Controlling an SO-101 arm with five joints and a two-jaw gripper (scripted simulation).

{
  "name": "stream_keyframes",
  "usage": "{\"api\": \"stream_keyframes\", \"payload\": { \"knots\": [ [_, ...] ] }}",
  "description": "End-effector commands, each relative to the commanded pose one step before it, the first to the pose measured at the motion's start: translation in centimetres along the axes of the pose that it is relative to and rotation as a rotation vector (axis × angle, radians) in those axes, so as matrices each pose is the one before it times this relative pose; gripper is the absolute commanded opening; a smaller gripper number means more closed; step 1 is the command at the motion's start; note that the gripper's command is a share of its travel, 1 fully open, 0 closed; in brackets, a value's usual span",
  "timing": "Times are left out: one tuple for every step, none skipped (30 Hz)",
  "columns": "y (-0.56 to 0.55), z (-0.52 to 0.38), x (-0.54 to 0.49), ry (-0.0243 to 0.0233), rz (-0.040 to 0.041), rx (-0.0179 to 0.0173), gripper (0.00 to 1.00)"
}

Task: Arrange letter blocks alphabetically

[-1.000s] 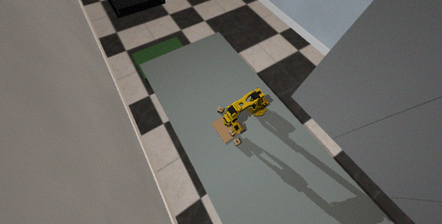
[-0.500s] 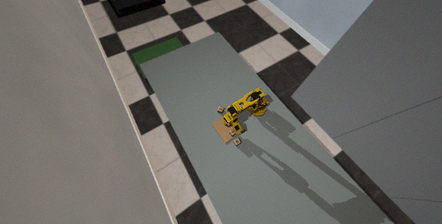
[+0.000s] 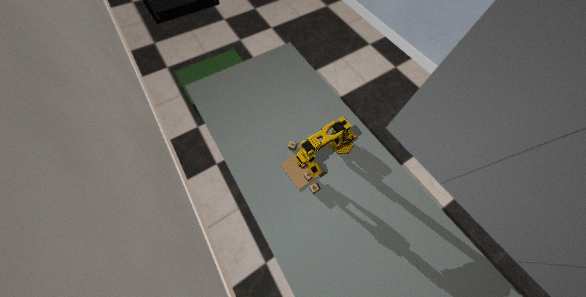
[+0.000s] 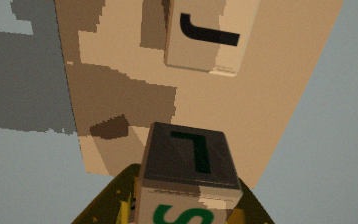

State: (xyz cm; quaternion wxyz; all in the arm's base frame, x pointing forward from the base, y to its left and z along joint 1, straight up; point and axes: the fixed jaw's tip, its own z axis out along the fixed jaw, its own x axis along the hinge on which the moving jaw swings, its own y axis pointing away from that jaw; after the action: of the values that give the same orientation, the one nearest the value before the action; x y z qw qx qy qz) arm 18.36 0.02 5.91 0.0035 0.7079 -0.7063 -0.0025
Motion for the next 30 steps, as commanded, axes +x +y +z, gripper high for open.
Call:
{"api": "stream_keyframes", "payload": {
  "knots": [
    [-1.409,-1.7313,-0.124,-0.00157,-0.01271,0.13197,0.00],
    [-0.005,0.0729,0.001,0.00000,-0.00014,0.00000,0.00],
    [-0.004,0.0755,0.001,0.00000,-0.00015,0.00000,0.00],
    [-0.004,0.0729,0.001,0.00000,-0.00014,0.00000,0.00],
    [-0.003,0.0652,0.001,0.00000,-0.00013,0.00000,0.00],
    [-0.002,0.0533,0.001,0.00000,-0.00010,0.00000,0.00],
    [-0.002,0.0387,0.000,0.00000,-0.00008,0.00000,0.00],
    [-0.001,0.0234,0.000,0.00000,-0.00005,0.00000,0.00],
    [0.000,0.0100,0.000,0.00000,-0.00002,0.00000,0.00],
    [0.000,0.0016,0.000,0.00000,0.00000,0.00000,0.00],
    [0.000,0.0000,0.000,0.00000,0.00000,0.00000,0.00],
    [0.000,0.0000,0.000,0.00000,0.00000,0.00000,0.00],
    [0.000,0.0016,0.000,0.00000,0.00000,0.00000,0.00],
    [0.003,0.0098,0.000,0.00000,0.00000,0.00000,0.00],
    [0.007,0.0230,0.000,0.00000,0.00000,0.00000,0.00],
    [0.011,0.0380,0.000,0.00000,0.00001,0.00000,0.00],
    [0.016,0.0523,0.000,0.00000,0.00001,0.00000,0.00],
    [0.020,0.0639,0.001,0.00000,0.00001,0.00000,0.00],
    [0.022,0.0713,0.001,0.00000,0.00001,0.00000,0.00],
    [0.023,0.0739,0.001,0.00000,0.00001,0.00000,0.00],
    [0.023,0.0712,0.001,0.00000,0.00001,0.00000,0.00],
    [0.021,0.0637,0.000,0.00000,0.00001,0.00000,0.00],
    [0.017,0.0521,0.000,0.00000,0.00001,0.00000,0.00],
    [0.013,0.0378,0.000,0.00000,0.00001,0.00000,0.00],
    [0.008,0.0229,0.000,0.00000,0.00000,0.00000,0.00],
    [0.003,0.0098,0.000,0.00000,0.00000,0.00000,0.00],
    [0.001,0.0016,0.000,0.00000,0.00000,0.00000,0.00],
    [0.000,0.0000,0.000,0.00000,0.00000,0.00000,0.00],
    [0.000,0.0000,0.000,0.00000,0.00000,0.00000,0.00],
    [0.000,0.0016,0.000,0.00000,0.00000,0.00000,0.00]
  ]
}}
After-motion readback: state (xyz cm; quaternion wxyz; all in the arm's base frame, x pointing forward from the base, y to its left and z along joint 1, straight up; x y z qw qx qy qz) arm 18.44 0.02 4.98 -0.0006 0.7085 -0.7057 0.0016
